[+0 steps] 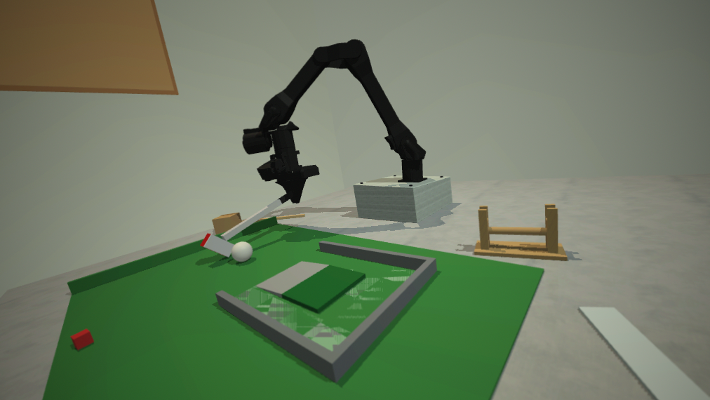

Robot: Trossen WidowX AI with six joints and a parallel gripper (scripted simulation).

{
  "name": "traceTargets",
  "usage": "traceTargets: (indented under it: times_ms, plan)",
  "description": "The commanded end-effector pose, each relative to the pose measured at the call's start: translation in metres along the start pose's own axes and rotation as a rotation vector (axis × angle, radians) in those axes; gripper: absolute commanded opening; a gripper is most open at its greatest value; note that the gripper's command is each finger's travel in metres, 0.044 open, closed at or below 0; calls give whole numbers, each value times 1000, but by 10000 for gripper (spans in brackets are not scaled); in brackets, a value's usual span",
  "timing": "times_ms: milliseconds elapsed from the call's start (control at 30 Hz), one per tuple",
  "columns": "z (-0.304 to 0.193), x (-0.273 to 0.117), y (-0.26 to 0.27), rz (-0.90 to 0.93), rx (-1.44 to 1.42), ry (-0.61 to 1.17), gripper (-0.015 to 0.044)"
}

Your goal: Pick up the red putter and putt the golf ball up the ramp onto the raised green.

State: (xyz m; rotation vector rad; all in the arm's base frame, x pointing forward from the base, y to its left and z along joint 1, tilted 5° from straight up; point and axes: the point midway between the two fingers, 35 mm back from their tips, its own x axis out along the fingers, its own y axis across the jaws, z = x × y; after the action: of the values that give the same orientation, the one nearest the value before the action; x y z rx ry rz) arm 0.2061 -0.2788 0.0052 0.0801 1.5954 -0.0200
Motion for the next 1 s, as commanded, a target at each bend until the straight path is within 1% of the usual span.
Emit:
traceTargets:
  times_ms: [0,200,267,400,533,600,767,967]
  plan:
    - [-1,1,-13,-1,4,0,0]
    - [-2,1,-9,-1,8,2,0]
    - [0,0,0,-1,8,1,0]
    - [7,-2,53,3,6,-1,0]
    - [4,0,108,8,4,-1,0]
    - [0,1,124,10,4,-1,0]
    - [0,-2,126,10,4,-1,0]
    - [1,-30,125,10,4,-1,0]
